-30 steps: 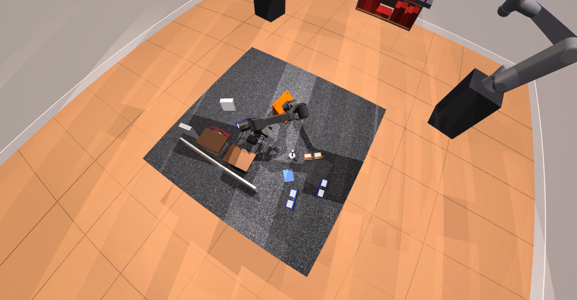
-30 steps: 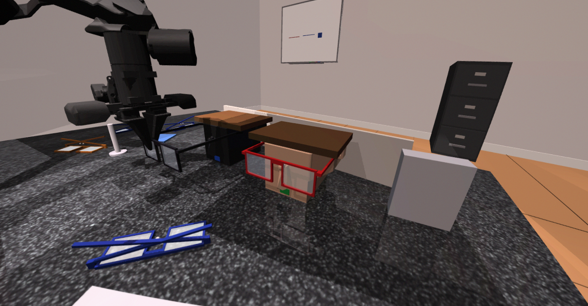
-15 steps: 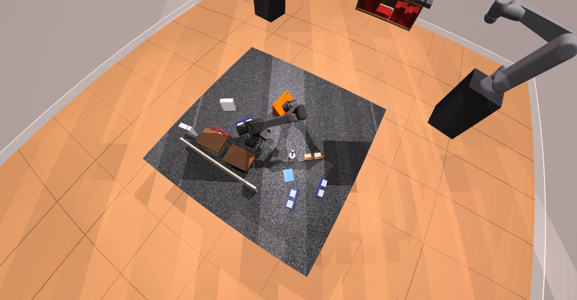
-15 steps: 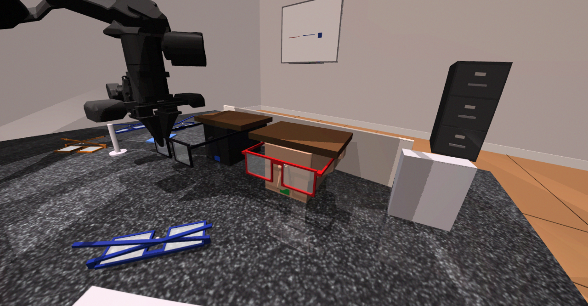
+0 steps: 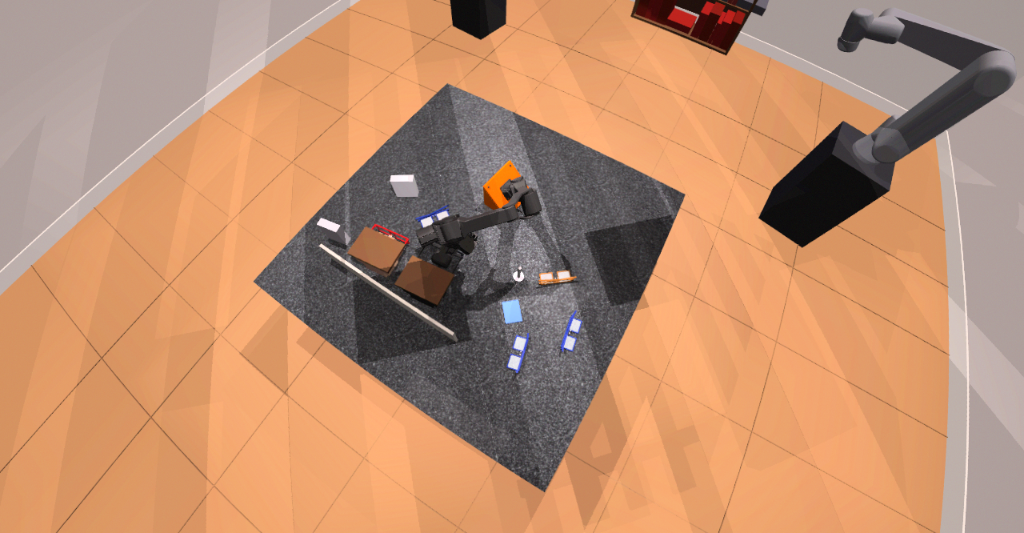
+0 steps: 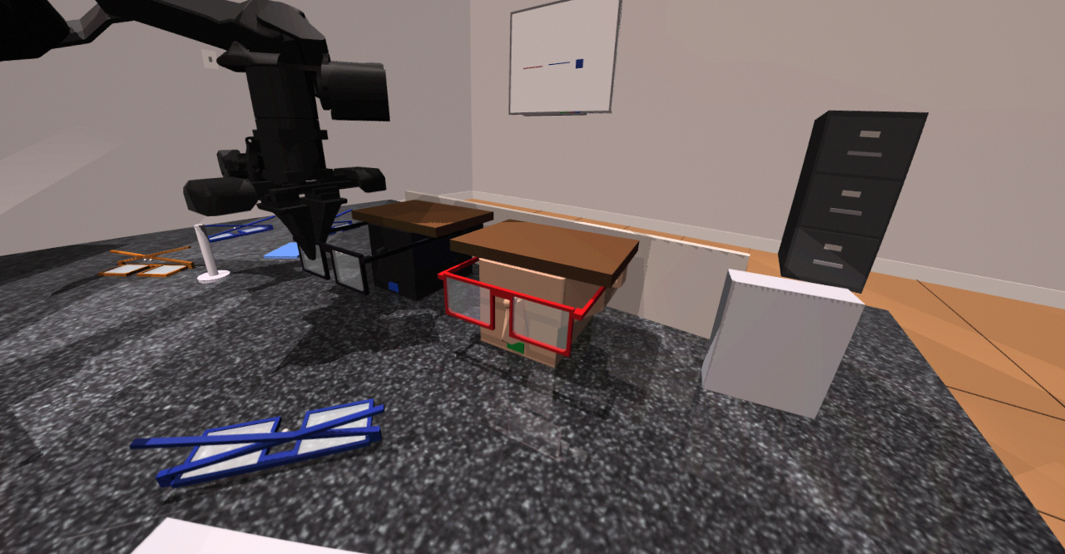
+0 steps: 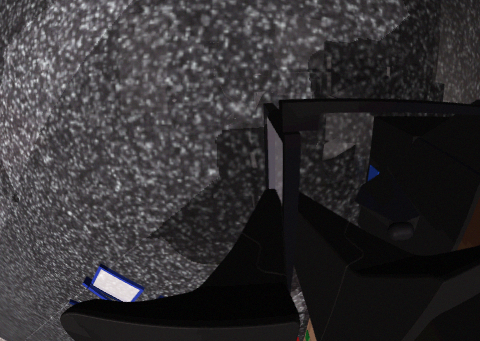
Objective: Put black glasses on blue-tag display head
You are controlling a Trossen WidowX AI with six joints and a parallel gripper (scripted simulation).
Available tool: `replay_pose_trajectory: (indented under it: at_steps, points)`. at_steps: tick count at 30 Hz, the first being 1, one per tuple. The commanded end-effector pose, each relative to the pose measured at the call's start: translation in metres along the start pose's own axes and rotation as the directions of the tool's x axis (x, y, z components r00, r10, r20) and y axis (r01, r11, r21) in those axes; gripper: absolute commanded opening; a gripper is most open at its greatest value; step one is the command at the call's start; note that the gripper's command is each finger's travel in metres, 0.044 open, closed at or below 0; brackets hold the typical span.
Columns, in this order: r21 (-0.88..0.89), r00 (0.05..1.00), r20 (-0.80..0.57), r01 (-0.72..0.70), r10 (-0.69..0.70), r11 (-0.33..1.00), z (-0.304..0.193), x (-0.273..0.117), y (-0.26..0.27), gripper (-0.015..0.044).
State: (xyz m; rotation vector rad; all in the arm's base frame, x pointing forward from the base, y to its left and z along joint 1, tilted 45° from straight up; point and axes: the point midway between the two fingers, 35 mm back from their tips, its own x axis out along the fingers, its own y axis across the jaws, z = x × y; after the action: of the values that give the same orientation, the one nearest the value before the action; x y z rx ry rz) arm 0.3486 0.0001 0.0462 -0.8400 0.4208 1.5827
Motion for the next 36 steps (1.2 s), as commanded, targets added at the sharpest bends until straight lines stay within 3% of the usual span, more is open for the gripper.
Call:
replay_pose_trajectory:
  at_steps: [1, 36]
  points:
    - [0.005, 1.0, 0.005, -0.001, 0.001, 1.0, 0.0, 0.001, -0.007, 0.0]
    - [0.003, 1.0, 0.005, 0.0, 0.0, 1.0, 0.001, 0.002, -0.053, 0.0]
